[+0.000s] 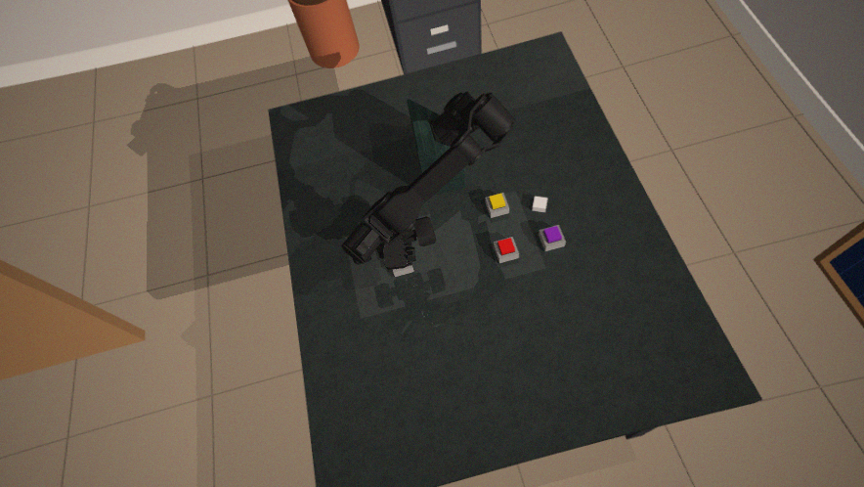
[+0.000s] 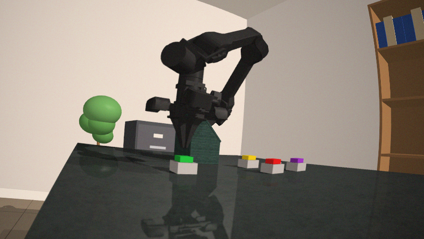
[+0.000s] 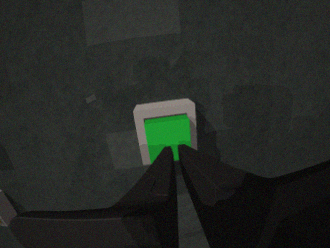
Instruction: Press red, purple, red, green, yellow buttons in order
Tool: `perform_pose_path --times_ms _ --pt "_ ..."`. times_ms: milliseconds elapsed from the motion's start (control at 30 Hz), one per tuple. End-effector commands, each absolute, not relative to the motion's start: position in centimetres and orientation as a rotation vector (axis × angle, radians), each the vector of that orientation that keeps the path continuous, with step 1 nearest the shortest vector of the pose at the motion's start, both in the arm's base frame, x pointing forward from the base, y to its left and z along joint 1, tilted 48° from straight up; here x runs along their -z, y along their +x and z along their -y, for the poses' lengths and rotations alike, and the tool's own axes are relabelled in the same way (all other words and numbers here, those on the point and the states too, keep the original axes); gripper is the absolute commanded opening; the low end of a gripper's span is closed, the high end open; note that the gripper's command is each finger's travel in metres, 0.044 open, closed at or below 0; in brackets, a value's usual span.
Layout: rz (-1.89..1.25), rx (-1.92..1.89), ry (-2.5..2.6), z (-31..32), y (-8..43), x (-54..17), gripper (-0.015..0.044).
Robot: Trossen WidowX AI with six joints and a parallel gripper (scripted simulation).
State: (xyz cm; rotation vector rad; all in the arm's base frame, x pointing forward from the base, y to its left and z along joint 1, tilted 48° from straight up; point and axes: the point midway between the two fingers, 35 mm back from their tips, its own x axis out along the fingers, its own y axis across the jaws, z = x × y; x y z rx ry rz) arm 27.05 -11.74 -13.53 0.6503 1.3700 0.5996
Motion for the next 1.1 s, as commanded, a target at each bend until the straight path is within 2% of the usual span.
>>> perform_pose_path --times_ms 0,1067 --pt "-1.374 -0.602 0.660 11.0 27.0 14.1 0.0020" --pt "-1.374 -0.603 0.661 9.8 27.2 15.1 0.0020"
